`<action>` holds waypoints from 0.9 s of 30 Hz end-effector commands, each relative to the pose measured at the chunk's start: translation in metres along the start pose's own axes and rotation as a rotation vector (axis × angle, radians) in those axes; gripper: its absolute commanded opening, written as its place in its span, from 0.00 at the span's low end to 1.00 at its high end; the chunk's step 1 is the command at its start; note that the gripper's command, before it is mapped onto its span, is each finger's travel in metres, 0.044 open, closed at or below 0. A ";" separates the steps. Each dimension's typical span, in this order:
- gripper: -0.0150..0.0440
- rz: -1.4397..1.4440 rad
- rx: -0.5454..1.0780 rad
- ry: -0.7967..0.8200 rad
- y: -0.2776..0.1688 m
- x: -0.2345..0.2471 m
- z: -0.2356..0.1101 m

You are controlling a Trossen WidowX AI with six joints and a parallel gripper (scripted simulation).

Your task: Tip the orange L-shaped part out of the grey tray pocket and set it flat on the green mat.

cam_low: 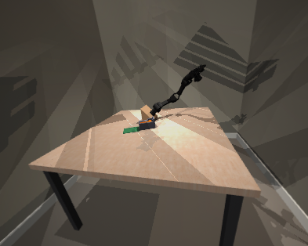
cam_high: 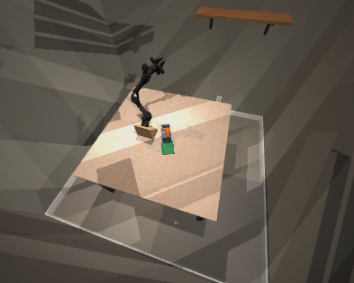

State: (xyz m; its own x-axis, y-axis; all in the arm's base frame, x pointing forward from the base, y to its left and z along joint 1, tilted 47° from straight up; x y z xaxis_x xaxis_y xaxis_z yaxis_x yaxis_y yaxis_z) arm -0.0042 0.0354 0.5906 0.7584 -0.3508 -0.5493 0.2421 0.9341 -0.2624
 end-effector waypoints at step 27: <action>0.56 0.802 0.268 1.485 -0.030 0.369 -0.062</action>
State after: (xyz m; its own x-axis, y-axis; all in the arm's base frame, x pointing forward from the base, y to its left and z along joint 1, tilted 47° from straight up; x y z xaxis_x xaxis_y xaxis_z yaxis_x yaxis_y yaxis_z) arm 0.2196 -0.1144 0.3940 -0.2492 0.4232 -0.8711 0.2285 0.8998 0.3718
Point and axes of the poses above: the point midway between the two fingers, 35 mm back from their tips, its own z axis out along the fingers, its own x axis across the jaws, y = z × x, the point moved 7 cm from there along -z, back along the fingers, and after that the axes turned 3 degrees about -z, right-handed, at the moved point
